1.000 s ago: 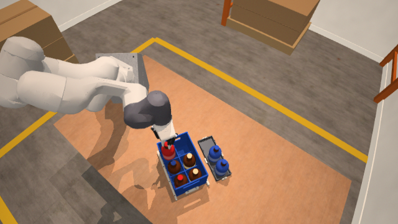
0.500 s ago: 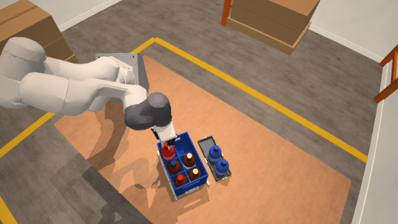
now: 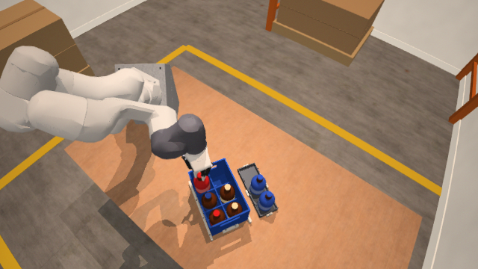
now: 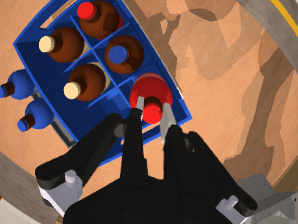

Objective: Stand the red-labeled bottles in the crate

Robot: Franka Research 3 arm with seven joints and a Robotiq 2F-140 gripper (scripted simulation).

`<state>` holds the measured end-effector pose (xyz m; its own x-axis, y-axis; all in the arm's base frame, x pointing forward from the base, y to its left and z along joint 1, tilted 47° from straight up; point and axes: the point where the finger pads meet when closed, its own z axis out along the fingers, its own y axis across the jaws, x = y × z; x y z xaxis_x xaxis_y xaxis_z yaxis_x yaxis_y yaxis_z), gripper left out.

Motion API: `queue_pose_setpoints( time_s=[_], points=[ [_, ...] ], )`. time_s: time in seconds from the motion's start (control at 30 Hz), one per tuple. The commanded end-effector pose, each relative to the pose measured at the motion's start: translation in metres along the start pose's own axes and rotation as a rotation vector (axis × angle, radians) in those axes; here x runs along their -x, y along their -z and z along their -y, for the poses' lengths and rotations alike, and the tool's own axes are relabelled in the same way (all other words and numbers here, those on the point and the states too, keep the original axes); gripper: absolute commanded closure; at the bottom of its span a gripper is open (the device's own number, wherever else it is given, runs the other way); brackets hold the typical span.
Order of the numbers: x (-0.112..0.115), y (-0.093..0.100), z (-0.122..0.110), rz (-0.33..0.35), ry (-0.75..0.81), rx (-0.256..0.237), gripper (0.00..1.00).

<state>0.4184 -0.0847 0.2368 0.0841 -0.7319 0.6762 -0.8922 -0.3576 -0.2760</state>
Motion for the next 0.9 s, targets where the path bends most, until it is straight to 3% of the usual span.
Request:
queue_pose_setpoints(
  time_s=[0.0,0.87],
  points=[
    [0.0,-0.002,0.006,0.002,-0.014,-0.018,1.0],
    [0.0,-0.013,0.006,0.002,-0.014,-0.018,1.0]
  ],
)
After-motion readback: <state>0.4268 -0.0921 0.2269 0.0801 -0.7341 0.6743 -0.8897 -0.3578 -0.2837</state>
